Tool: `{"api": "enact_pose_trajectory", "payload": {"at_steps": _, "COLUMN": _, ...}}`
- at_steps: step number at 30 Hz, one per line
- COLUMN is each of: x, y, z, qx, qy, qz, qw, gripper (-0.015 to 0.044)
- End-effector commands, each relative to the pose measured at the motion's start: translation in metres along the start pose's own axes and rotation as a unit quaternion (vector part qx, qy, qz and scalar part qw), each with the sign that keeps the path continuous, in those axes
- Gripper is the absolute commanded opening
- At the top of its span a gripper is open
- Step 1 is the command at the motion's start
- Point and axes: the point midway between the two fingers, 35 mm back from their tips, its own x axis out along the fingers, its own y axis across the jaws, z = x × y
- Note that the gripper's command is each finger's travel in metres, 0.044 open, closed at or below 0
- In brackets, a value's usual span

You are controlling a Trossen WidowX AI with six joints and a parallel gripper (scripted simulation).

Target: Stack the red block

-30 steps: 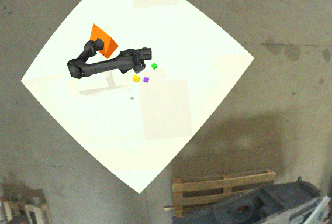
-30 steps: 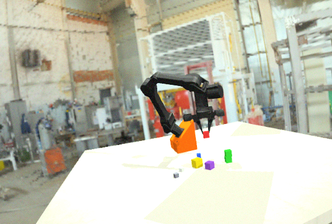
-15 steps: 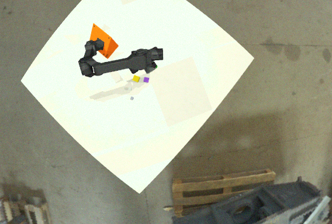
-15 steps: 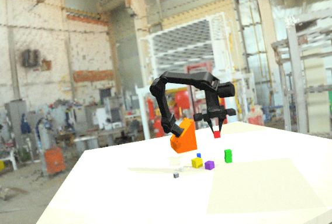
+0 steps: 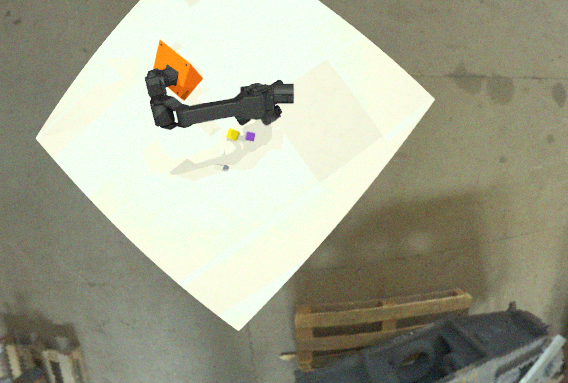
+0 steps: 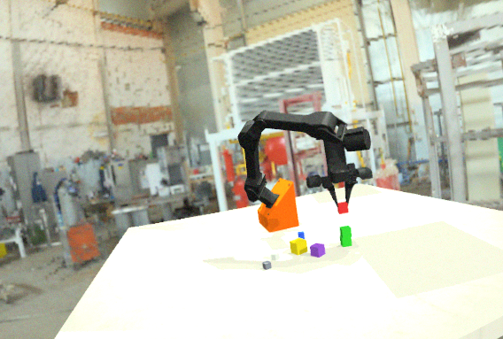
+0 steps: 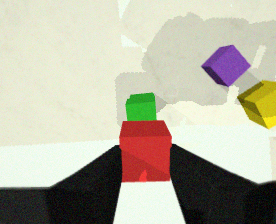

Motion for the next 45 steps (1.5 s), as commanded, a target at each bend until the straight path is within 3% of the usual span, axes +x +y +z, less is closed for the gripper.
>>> {"api": "enact_pose_trajectory", "payload": {"at_steps": 1, "x": 0.016, "y": 0.001, "z": 0.002, "qx": -0.003, "qy": 0.001, "qz": -0.006, "qw": 1.000, "gripper": 0.0000}}
{"api": "enact_pose_trajectory", "payload": {"at_steps": 14, "x": 0.046, "y": 0.001, "z": 0.002, "qx": -0.003, "qy": 0.001, "qz": -0.006, "qw": 1.000, "gripper": 0.0000}}
{"api": "enact_pose_trajectory", "payload": {"at_steps": 45, "x": 0.042, "y": 0.001, "z": 0.002, "qx": -0.003, "qy": 0.001, "qz": -0.006, "qw": 1.000, "gripper": 0.0000}}
